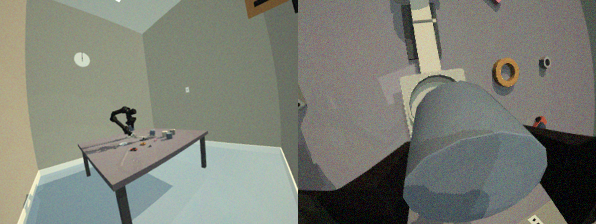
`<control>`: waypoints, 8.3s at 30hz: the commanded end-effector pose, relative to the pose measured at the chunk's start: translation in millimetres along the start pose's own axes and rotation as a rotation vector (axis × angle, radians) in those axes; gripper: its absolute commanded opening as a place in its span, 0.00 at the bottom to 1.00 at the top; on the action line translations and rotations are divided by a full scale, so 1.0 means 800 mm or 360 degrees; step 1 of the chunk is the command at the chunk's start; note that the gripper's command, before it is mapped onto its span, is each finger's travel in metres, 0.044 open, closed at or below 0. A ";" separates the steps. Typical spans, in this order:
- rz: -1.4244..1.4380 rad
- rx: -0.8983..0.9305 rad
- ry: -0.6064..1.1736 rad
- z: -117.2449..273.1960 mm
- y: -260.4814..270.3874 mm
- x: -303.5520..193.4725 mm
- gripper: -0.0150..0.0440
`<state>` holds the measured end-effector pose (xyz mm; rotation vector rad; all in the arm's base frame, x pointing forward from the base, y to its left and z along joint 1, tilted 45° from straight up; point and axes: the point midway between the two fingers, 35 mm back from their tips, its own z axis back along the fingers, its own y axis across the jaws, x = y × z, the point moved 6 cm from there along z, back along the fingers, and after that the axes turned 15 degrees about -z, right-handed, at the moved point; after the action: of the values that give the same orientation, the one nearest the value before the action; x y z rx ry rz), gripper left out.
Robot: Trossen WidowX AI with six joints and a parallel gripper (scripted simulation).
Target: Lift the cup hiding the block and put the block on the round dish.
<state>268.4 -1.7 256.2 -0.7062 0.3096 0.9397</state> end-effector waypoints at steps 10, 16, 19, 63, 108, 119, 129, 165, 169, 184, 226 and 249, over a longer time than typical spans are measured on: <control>0.0001 -0.0001 0.0000 0.000 0.000 0.000 0.25; 0.0001 -0.0001 0.0000 0.000 0.000 0.000 0.25; 0.0001 -0.0001 0.0000 0.000 0.000 0.000 0.25; -0.0030 0.0136 0.0082 -0.057 0.038 -0.181 0.25; -0.0033 0.0188 0.0215 -0.130 0.110 -0.261 0.25; -0.0039 0.0183 0.0222 -0.128 0.109 -0.262 0.61; -0.0041 0.0190 0.0210 -0.110 0.105 -0.258 1.00; -0.1033 0.0035 0.0054 -0.054 0.040 -0.188 0.69; -0.1241 0.0049 0.0045 -0.054 0.031 -0.174 0.69; -0.2025 0.0081 0.0074 -0.055 0.006 -0.123 0.69; -0.4152 -0.0175 0.0328 -0.048 -0.005 0.025 0.69; -0.4237 -0.0182 0.0328 -0.082 -0.001 0.021 0.69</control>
<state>283.9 -30.6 203.8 -0.6535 -0.5705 -1.6569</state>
